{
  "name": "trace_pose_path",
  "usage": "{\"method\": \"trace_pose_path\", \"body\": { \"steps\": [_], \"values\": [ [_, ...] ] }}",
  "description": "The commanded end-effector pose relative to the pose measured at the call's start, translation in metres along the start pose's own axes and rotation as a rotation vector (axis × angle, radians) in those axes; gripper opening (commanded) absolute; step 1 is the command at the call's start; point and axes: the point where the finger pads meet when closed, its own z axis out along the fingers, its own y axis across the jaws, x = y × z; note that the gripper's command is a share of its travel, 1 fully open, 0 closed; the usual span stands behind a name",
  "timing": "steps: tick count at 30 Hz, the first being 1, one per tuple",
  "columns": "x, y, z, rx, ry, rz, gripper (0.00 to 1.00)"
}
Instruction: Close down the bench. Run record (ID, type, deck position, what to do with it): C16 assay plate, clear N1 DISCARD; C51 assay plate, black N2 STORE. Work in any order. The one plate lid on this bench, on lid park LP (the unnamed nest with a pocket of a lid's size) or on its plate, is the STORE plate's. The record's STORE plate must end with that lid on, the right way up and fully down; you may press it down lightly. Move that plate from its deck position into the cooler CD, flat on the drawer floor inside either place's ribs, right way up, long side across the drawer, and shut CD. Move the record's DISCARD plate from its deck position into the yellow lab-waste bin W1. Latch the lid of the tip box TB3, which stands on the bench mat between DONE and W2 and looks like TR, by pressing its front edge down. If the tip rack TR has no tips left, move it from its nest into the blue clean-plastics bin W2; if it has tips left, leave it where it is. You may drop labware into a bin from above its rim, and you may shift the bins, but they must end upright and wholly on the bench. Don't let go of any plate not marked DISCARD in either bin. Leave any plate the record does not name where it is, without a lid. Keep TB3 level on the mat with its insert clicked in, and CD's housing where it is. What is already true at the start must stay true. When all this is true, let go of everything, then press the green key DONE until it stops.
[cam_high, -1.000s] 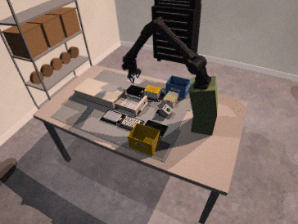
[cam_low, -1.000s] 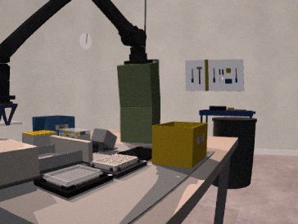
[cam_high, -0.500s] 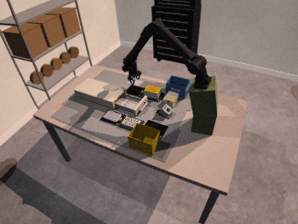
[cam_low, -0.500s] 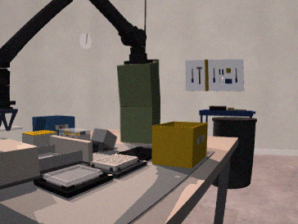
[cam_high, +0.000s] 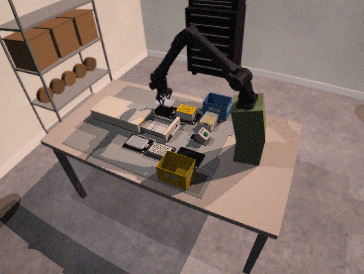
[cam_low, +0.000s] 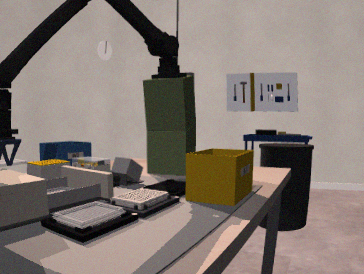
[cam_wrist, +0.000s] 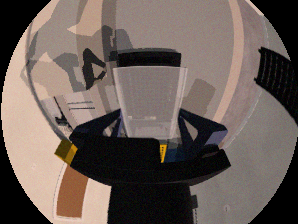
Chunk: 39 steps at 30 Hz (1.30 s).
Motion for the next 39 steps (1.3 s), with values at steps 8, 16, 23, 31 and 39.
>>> {"method": "trace_pose_path", "body": {
  "steps": [8, 16, 23, 31, 39],
  "values": [
    [-0.033, 0.004, -0.001, 0.013, -0.060, -0.013, 0.00],
    [-0.032, 0.004, 0.010, 0.013, -0.058, -0.013, 0.00],
    [-0.044, 0.004, -0.002, 0.020, -0.084, -0.016, 0.00],
    [-0.027, 0.005, 0.030, 0.011, -0.048, -0.012, 0.00],
    [-0.053, 0.003, 0.002, 0.025, -0.105, -0.019, 0.00]
  ]
}}
